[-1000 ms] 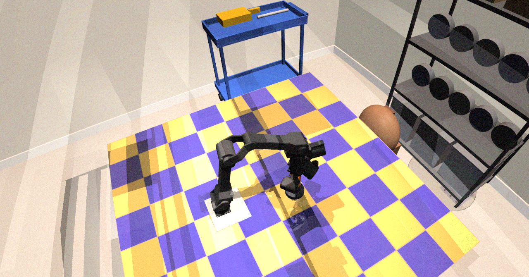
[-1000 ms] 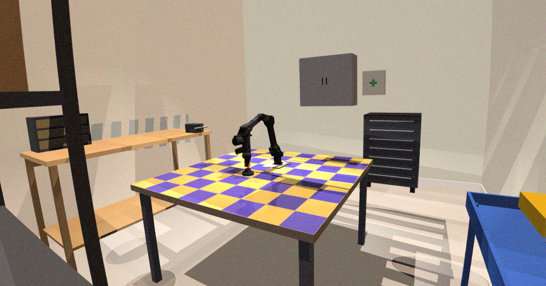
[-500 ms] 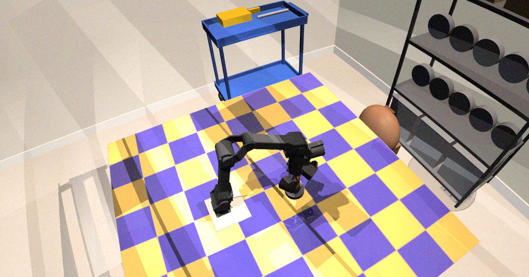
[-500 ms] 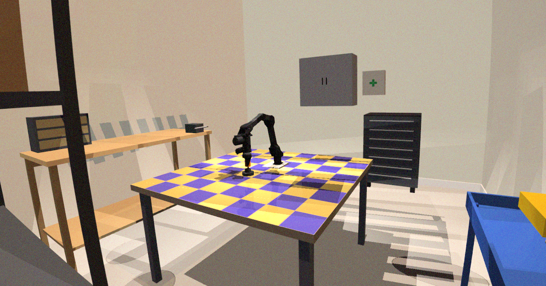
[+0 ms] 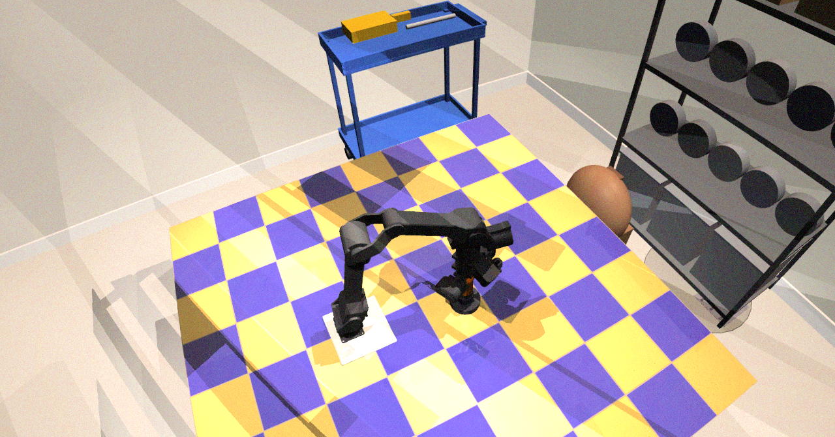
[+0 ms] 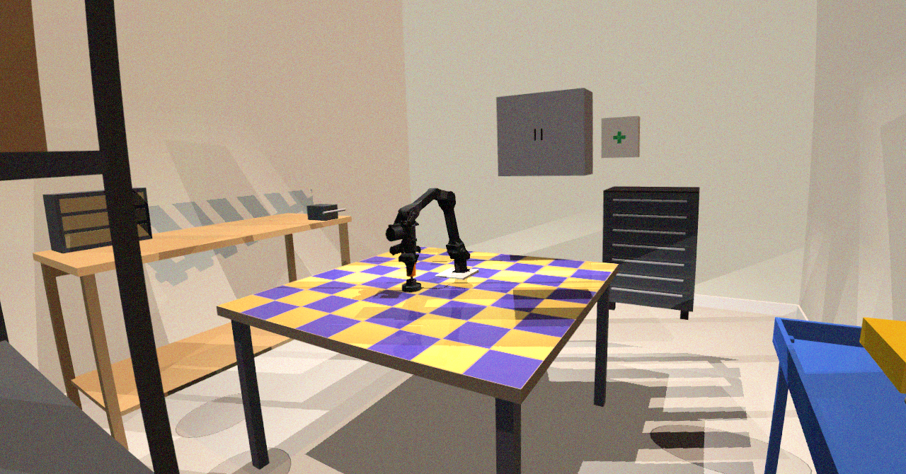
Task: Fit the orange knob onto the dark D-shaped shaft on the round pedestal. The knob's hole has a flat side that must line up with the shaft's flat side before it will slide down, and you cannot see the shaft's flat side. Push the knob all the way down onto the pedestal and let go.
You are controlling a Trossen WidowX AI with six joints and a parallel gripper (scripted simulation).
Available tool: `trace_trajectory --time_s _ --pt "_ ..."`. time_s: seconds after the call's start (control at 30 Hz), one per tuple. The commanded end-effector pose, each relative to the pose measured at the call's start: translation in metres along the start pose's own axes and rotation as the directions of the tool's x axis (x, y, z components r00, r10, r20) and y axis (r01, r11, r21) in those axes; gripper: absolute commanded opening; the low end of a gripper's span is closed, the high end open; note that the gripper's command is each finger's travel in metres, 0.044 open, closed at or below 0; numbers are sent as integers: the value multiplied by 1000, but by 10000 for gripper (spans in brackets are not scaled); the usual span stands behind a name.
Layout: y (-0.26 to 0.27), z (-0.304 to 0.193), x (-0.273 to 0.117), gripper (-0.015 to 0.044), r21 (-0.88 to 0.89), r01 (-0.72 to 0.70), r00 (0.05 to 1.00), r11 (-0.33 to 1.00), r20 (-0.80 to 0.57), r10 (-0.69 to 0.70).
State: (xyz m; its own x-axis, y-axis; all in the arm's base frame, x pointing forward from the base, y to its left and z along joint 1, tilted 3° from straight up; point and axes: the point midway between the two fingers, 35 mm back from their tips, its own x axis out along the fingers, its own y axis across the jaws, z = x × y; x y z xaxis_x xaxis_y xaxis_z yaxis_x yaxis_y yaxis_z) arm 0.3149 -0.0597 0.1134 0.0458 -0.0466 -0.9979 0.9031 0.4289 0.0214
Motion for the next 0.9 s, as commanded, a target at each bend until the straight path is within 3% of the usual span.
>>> trace_trajectory --time_s 0.0,0.87 --pt "1 1 0 0 7 -4 1000 1000 3 4" --pt "0 1 3 0 11 -4 1000 1000 3 4"
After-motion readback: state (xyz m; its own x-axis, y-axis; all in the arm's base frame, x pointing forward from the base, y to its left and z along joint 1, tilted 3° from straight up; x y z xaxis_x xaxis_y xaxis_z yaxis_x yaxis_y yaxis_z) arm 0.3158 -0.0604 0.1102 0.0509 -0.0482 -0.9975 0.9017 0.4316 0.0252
